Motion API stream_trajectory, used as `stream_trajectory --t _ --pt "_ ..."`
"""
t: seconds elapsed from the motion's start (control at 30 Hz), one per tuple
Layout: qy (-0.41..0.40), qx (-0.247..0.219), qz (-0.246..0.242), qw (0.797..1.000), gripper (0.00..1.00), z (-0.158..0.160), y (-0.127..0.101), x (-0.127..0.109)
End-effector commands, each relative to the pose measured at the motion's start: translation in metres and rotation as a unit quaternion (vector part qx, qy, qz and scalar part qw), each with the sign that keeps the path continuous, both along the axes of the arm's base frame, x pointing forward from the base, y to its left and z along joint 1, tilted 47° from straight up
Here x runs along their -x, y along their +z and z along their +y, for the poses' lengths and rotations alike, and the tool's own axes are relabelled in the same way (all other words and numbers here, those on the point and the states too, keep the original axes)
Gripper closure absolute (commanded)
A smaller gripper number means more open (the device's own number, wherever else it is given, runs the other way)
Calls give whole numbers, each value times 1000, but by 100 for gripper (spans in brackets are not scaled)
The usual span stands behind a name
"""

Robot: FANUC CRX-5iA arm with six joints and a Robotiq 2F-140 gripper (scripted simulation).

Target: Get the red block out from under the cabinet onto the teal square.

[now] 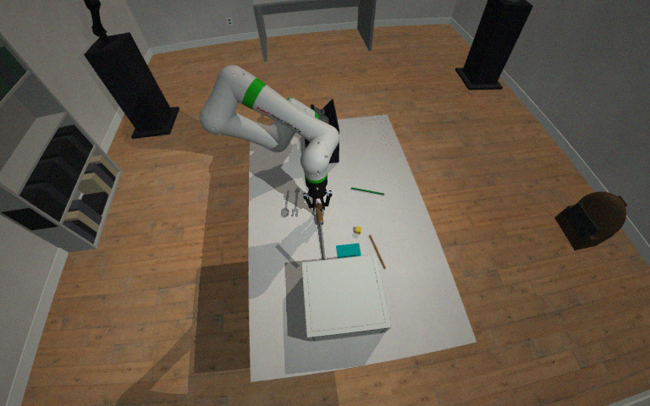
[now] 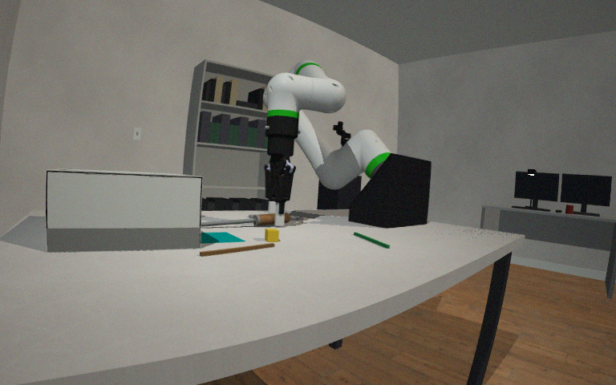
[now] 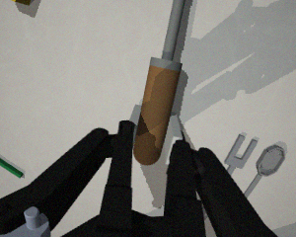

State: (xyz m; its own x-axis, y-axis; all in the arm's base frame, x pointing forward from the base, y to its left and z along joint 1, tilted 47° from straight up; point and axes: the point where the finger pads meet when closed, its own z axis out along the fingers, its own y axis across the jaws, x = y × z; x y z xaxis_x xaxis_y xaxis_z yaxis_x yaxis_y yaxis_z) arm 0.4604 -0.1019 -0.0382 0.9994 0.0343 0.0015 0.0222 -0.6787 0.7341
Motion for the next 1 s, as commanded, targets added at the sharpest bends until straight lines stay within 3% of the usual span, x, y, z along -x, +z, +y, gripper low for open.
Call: stream_trajectory --t 0.0,0.97 --pt "0 0 0 1000 100 0 0 -6" --pt "0 0 0 1000 100 3 0 -79"
